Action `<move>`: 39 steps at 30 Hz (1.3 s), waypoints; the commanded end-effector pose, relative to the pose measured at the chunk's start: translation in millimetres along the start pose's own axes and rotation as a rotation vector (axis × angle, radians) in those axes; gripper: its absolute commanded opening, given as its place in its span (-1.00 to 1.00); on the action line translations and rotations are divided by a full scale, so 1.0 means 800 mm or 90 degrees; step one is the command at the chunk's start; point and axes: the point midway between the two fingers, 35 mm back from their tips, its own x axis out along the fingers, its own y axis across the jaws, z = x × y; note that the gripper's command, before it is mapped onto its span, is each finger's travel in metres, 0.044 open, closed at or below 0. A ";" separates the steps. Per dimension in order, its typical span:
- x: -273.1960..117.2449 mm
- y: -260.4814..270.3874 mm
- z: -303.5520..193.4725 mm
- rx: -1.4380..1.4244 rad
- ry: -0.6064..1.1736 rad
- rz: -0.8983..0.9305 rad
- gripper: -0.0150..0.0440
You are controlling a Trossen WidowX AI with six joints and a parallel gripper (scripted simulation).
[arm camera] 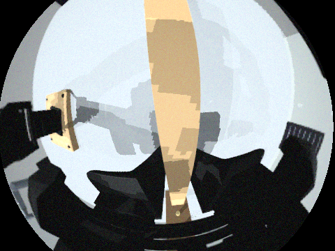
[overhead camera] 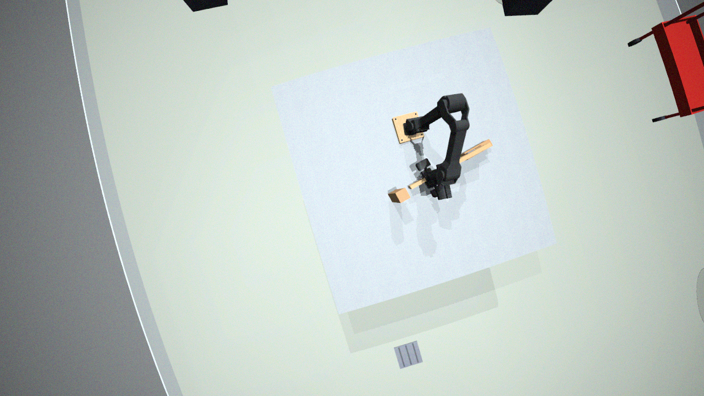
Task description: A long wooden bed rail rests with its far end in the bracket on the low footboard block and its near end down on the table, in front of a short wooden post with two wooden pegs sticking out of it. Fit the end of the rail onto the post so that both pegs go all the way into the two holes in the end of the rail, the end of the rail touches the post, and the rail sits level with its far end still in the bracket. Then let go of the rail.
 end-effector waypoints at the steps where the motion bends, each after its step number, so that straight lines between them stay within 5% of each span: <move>1: -0.003 0.000 0.000 0.001 -0.003 0.000 -0.49; 39: -0.027 -0.005 0.000 0.001 -0.003 0.000 -0.49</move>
